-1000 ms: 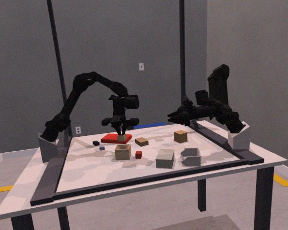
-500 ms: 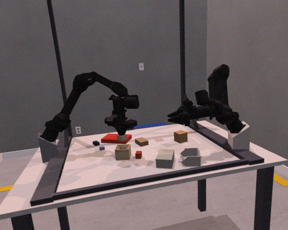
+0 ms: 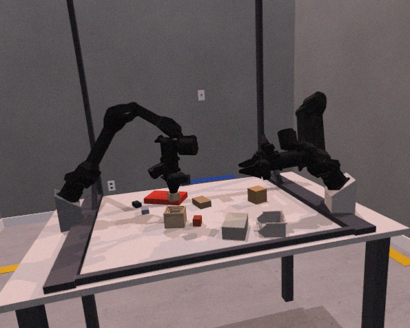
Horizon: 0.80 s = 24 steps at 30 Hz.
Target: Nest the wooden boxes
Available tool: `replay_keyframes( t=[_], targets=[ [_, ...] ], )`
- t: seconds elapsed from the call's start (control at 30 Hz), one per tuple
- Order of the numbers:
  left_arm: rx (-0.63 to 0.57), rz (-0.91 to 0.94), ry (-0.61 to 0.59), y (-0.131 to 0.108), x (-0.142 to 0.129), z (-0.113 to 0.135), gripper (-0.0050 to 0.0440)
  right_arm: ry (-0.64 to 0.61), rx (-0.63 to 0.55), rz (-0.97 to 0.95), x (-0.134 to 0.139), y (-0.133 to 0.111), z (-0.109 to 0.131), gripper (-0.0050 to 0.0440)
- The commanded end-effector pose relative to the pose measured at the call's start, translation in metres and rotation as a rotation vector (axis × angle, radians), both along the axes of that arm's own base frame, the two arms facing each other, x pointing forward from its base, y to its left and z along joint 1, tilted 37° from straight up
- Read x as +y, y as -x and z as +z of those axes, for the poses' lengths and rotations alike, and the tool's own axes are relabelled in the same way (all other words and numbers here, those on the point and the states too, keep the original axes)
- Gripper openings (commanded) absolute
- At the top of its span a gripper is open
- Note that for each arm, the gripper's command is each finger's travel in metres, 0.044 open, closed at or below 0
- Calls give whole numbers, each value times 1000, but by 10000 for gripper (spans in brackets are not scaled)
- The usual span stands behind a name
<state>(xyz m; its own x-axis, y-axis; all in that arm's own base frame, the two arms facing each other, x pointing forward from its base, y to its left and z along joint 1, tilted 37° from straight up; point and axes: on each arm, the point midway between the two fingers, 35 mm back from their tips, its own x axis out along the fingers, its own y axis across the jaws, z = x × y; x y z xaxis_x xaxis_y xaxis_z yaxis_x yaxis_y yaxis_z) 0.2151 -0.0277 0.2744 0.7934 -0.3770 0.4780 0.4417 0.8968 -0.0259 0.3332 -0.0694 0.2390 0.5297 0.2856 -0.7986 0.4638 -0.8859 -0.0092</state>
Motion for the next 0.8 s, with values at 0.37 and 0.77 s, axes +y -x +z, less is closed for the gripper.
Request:
replay_keyframes(
  t=[0.37, 0.77],
  targets=[
    [5, -3, 4, 0, 0, -1, 400, -226, 105, -353, 0, 0, 7, 132],
    [5, -3, 4, 0, 0, -1, 400, -253, 130, -389, 1, -1, 0, 132]
  ],
)
